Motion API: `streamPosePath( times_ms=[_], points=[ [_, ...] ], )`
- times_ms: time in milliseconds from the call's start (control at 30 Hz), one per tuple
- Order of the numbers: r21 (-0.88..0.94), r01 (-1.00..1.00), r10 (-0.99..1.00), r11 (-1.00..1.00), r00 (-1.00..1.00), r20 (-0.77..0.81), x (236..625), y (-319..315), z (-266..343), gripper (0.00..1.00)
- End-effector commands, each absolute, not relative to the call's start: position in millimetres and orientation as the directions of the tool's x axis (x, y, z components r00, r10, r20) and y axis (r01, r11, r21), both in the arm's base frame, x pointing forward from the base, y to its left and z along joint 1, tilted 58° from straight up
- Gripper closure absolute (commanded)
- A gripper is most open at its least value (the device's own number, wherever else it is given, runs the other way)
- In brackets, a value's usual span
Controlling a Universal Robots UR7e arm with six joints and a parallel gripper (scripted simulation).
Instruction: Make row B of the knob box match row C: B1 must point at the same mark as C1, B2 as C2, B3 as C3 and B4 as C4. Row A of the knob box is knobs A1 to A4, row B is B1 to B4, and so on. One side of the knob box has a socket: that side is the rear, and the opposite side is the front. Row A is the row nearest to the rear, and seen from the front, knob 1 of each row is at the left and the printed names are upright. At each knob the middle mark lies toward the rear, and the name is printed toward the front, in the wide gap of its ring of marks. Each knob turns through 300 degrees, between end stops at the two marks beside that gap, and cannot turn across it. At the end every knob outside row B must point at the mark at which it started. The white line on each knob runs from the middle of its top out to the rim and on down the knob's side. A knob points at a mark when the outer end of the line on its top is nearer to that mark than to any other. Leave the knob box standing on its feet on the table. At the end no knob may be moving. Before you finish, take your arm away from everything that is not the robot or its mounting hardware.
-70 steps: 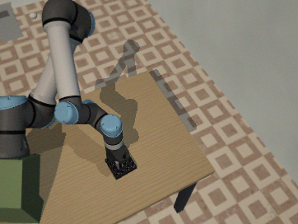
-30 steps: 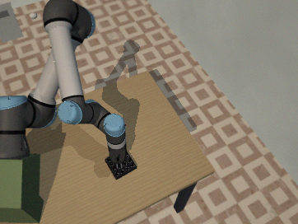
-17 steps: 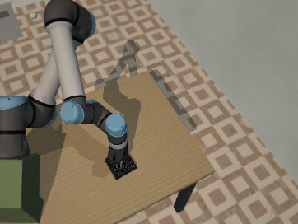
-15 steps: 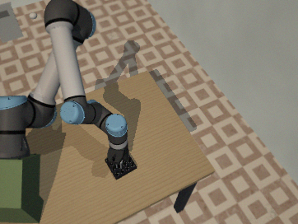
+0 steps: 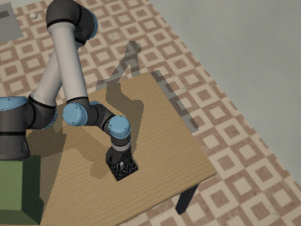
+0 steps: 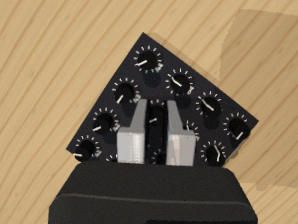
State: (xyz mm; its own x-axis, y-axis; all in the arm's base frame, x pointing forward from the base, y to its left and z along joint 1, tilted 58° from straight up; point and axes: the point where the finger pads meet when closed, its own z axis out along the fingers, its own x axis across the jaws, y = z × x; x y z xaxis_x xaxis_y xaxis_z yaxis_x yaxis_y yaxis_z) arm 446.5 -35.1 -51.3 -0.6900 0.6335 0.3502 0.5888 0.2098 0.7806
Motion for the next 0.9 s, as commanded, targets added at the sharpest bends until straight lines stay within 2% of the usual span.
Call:
streamPosePath(
  times_ms=[0,867],
  points=[
    [0.731,0.669,0.659,0.135,-0.612,0.438,446.6,-35.7,-51.3,0.70],
    [0.532,0.840,0.665,-0.103,-0.340,0.665,446.6,-35.7,-51.3,0.70]
  ],
)
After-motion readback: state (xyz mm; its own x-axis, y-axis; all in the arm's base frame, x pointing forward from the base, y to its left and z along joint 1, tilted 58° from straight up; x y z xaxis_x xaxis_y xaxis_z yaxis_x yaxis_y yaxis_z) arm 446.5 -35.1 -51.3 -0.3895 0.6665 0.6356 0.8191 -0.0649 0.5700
